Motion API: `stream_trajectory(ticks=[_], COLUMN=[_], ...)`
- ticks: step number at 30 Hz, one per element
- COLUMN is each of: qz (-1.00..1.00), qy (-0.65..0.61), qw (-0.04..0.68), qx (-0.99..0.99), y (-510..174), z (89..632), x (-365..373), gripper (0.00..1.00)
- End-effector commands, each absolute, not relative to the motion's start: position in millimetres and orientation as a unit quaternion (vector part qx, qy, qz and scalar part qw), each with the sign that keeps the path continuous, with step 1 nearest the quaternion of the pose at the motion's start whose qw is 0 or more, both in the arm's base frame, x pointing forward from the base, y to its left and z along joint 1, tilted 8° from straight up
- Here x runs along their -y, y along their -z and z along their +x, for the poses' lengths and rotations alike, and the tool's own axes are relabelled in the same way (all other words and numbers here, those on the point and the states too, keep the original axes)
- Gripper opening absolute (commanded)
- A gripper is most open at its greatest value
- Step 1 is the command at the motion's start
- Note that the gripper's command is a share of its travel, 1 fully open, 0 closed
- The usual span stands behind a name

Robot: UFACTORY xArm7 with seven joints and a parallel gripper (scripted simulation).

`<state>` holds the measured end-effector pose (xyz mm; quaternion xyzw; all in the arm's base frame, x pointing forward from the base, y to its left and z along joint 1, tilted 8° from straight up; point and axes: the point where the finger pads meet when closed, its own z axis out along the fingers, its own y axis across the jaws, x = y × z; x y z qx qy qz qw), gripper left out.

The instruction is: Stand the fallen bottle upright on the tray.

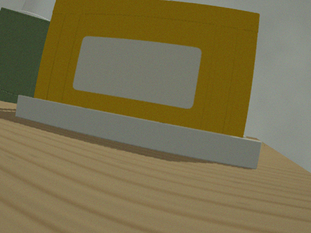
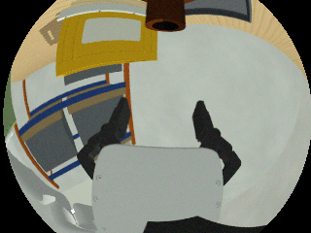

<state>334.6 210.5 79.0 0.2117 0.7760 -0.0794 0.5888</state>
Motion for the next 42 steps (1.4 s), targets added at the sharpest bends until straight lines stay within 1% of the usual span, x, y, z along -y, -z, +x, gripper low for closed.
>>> stream_trajectory(ticks=[1, 7, 8, 42], qz=[0.212, 0.212, 0.212, 0.212], qy=[0.078, 0.078, 0.078, 0.078], qw=[0.589, 0.589, 0.589, 0.589], qx=[-0.776, -0.776, -0.776, -0.776], y=[-81.2, -81.6, -81.6, -81.6], z=[334.8, 334.8, 334.8, 334.8], x=[-211.1, -211.1, -211.1, -211.1], gripper=[1.0, 1.0, 0.0, 0.0])
